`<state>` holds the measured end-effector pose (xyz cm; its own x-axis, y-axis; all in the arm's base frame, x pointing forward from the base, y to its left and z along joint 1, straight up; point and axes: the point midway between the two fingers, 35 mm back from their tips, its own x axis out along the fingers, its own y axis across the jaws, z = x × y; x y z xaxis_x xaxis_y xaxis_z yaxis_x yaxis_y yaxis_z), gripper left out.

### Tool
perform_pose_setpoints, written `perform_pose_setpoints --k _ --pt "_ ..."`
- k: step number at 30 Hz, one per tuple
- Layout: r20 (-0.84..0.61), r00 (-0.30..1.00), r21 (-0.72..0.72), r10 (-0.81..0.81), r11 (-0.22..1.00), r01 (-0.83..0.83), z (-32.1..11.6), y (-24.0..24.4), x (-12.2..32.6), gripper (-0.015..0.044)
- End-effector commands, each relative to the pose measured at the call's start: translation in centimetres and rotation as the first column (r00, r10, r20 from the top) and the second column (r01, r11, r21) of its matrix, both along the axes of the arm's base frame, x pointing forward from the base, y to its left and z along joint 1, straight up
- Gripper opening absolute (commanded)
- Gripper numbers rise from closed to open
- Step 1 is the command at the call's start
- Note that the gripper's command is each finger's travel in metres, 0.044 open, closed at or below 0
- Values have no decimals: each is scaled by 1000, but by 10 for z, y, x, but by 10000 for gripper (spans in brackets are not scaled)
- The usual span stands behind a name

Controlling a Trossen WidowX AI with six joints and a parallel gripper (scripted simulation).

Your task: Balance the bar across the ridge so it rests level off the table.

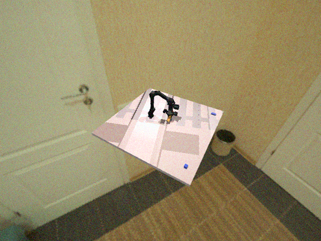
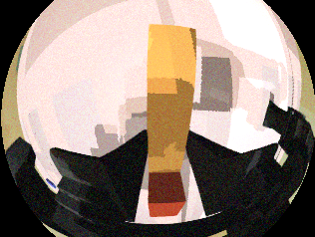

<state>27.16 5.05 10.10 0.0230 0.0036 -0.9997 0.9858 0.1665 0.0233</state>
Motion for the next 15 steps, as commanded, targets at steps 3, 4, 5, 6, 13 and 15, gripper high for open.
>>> perform_pose_setpoints --k 3,4,5,6,13,15 --pt "2 1000 1 5 1000 -5 -1 0 0 0" --pt "2 1000 1 5 1000 -5 -1 0 0 0" --pt "2 1000 1 5 1000 -5 -1 0 0 0" --pt "2 1000 1 5 1000 -5 -1 0 0 0" --pt "2 1000 1 5 1000 -5 -2 0 0 0" --pt "2 1000 1 5 1000 -5 -2 0 0 0"
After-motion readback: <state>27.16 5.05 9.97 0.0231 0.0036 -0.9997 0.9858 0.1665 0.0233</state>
